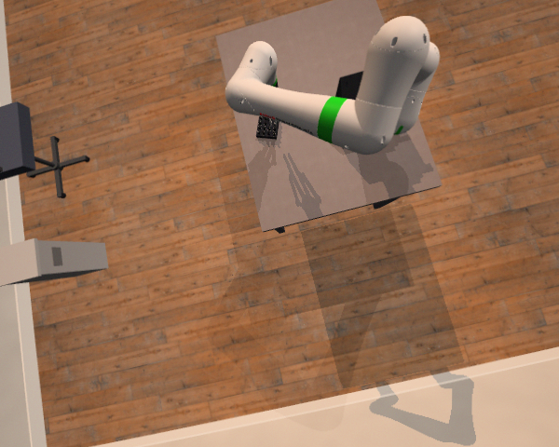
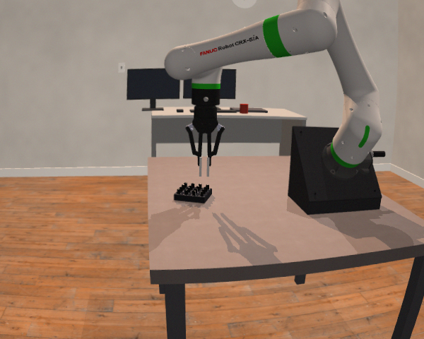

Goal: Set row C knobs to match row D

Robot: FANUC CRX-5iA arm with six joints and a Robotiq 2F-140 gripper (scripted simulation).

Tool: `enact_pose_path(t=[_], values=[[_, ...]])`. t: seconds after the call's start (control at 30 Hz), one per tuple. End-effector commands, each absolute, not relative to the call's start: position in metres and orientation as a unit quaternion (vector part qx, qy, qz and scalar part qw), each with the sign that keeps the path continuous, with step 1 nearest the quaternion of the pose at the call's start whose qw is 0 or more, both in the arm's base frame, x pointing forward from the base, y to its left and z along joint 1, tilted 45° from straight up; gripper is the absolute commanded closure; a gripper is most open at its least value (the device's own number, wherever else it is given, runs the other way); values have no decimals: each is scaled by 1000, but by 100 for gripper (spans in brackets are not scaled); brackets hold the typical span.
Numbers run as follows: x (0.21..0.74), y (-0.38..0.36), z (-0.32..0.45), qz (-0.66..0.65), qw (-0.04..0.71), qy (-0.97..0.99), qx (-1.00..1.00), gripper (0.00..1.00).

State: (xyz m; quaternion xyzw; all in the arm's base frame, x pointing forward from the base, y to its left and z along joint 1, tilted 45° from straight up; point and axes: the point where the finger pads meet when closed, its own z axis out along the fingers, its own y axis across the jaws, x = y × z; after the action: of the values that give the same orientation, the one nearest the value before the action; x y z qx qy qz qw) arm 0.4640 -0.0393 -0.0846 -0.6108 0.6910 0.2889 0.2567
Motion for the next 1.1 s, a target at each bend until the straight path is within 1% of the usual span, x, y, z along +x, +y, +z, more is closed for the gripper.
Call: enact_pose_path(t=[0.0,1.07], values=[[464,-40,-85,289,257,691,-611,88],[464,-28,-95,289,257,691,-611,88]])
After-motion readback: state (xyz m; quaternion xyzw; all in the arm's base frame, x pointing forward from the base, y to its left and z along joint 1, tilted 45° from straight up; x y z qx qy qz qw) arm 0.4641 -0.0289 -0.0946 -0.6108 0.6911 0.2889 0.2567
